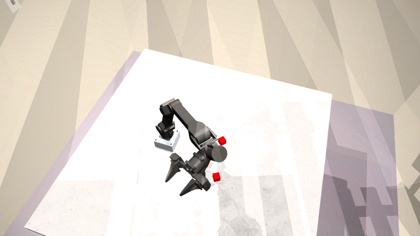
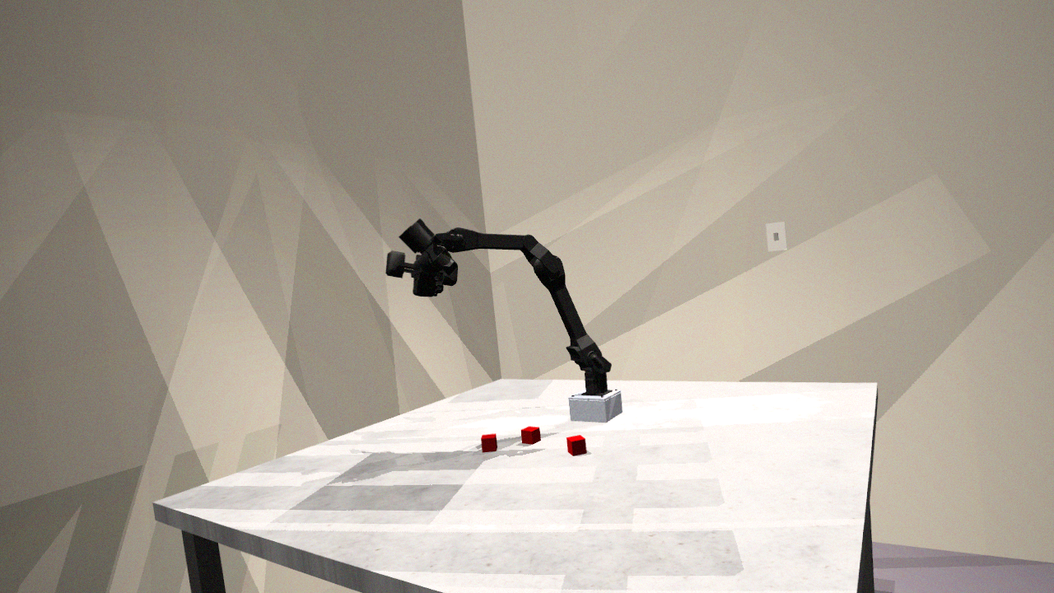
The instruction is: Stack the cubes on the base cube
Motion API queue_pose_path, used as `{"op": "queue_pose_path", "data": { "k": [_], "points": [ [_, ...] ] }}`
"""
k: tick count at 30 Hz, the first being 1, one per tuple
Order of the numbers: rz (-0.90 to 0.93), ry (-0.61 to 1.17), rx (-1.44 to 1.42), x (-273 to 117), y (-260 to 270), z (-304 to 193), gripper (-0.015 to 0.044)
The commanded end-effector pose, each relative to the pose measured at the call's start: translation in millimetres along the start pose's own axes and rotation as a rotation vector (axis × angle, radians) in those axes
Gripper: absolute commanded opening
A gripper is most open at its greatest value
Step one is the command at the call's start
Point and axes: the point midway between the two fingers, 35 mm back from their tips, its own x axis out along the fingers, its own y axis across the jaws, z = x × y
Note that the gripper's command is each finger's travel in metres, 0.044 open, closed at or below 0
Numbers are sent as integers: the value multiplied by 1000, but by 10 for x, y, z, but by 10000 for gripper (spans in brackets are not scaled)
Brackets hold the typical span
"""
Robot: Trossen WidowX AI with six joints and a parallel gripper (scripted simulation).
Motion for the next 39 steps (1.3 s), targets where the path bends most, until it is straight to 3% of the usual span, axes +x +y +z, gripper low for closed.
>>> {"op": "queue_pose_path", "data": {
  "k": [1,5,12,19,30,39],
  "points": [
    [-4,-6,5,-6,-3,16,374],
    [-78,-131,105,-151,-33,338,269],
    [-125,-434,305,-538,55,1027,265],
    [-17,-740,480,-1002,361,1673,265],
    [450,-1074,681,-1772,1235,2449,265],
    [952,-1088,768,-2279,2089,2753,265]
  ]
}}
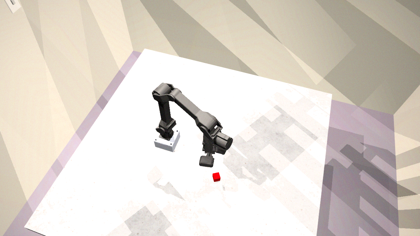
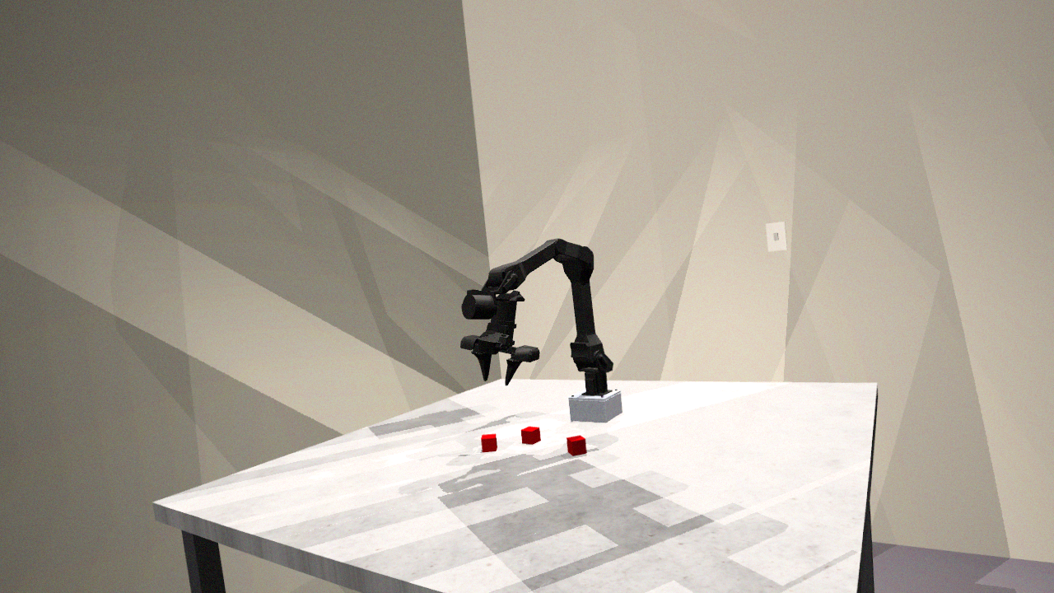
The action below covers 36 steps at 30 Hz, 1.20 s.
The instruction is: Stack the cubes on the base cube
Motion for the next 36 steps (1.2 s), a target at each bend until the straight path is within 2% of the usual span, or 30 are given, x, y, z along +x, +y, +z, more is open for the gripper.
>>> {"op": "queue_pose_path", "data": {
  "k": [1,13,21,36],
  "points": [
    [220,56,223,101,622,-233,265],
    [222,57,227,116,633,-235,265],
    [222,58,226,695,767,-256,265],
    [222,58,226,880,811,-263,265]
  ]
}}
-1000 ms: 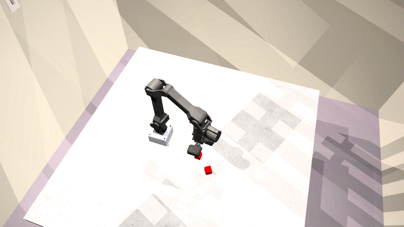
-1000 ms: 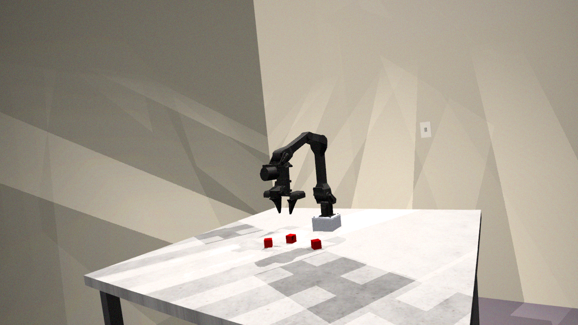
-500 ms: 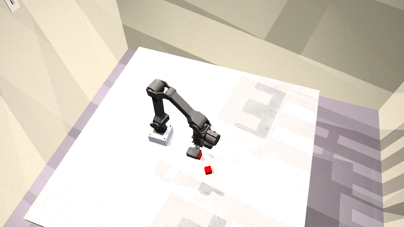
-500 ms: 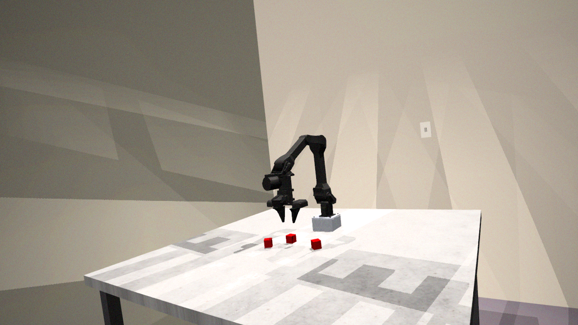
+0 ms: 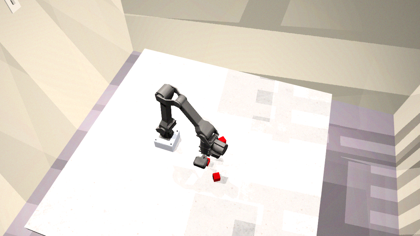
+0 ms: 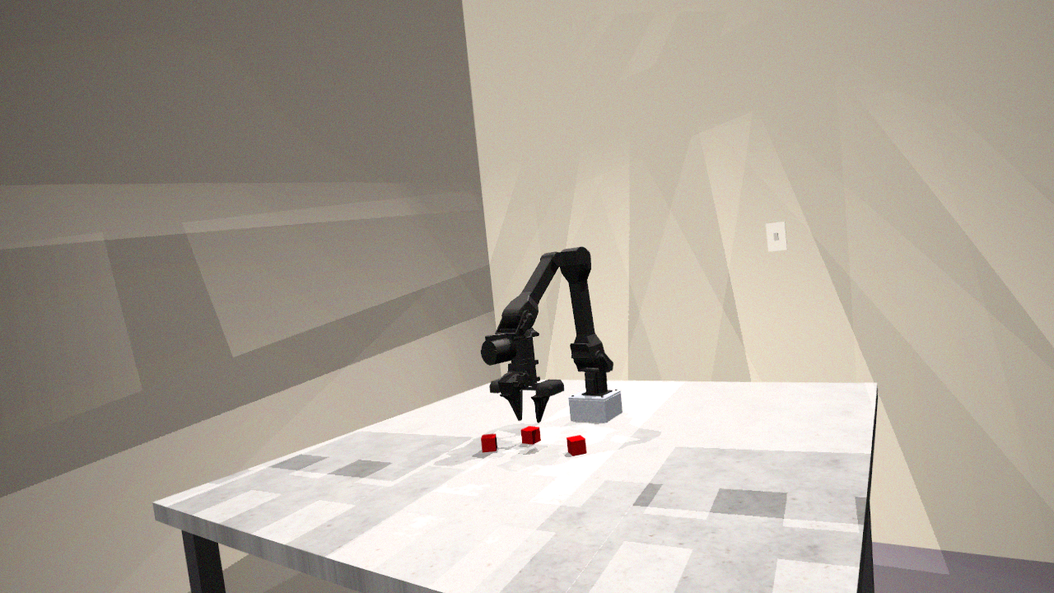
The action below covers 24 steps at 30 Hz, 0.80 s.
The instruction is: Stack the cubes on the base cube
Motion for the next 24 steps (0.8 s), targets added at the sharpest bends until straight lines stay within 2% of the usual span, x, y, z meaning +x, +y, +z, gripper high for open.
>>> {"op": "queue_pose_path", "data": {
  "k": [1,20,24],
  "points": [
    [3,-2,6,59,5,4,265],
    [3,-2,6,344,6,0,265],
    [3,-2,6,344,6,0,160]
  ]
}}
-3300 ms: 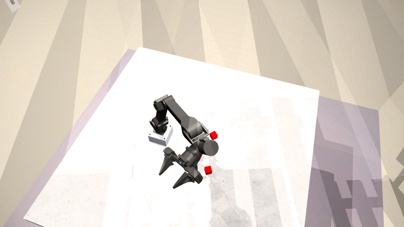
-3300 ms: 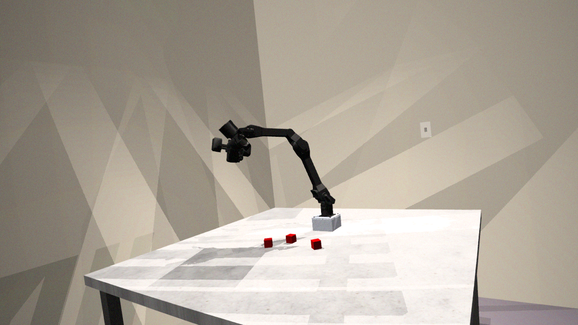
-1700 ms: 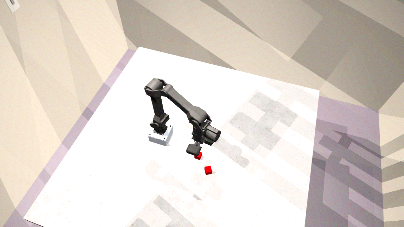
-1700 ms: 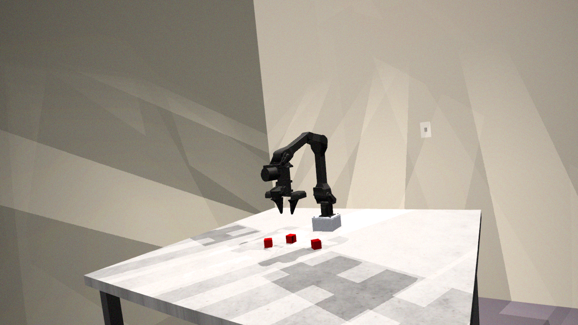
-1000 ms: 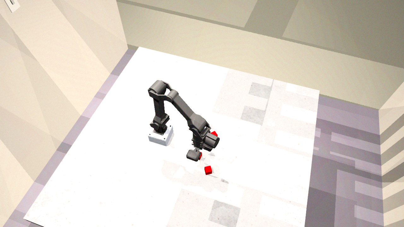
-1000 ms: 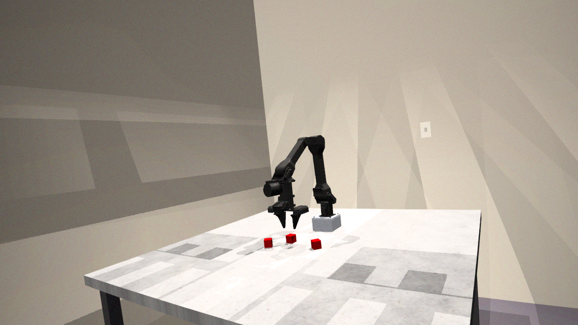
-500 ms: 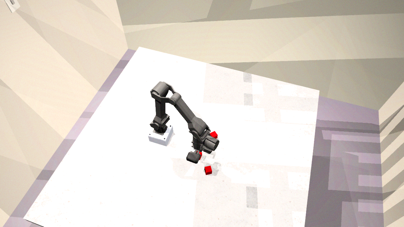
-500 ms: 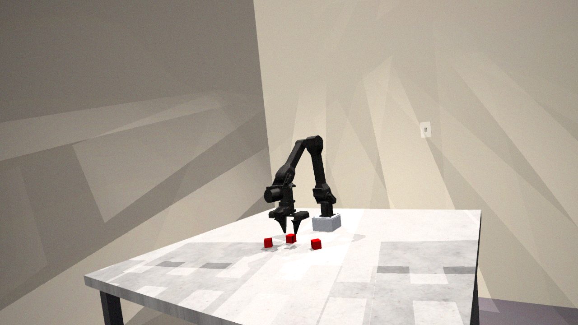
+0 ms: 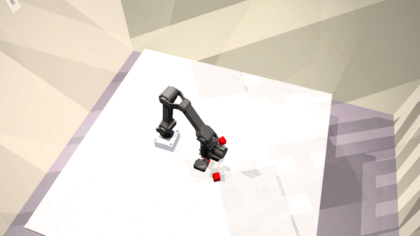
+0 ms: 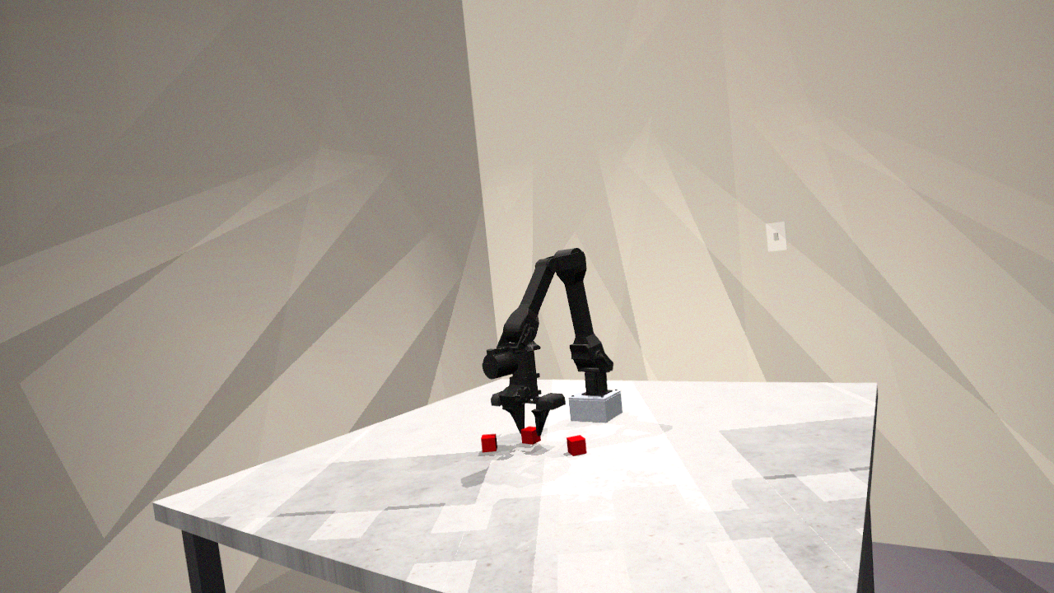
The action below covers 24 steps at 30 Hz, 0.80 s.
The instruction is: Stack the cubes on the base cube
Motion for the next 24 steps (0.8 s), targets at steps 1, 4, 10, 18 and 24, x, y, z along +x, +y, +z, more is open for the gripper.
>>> {"op": "queue_pose_path", "data": {
  "k": [1,4,10,18,24],
  "points": [
    [3,-1,5,18,5,-2,134],
    [3,-1,5,18,5,-2,105],
    [3,-1,5,-81,0,21,105],
    [3,-1,5,-317,-8,55,105],
    [3,-1,5,-500,-11,65,105]
  ]
}}
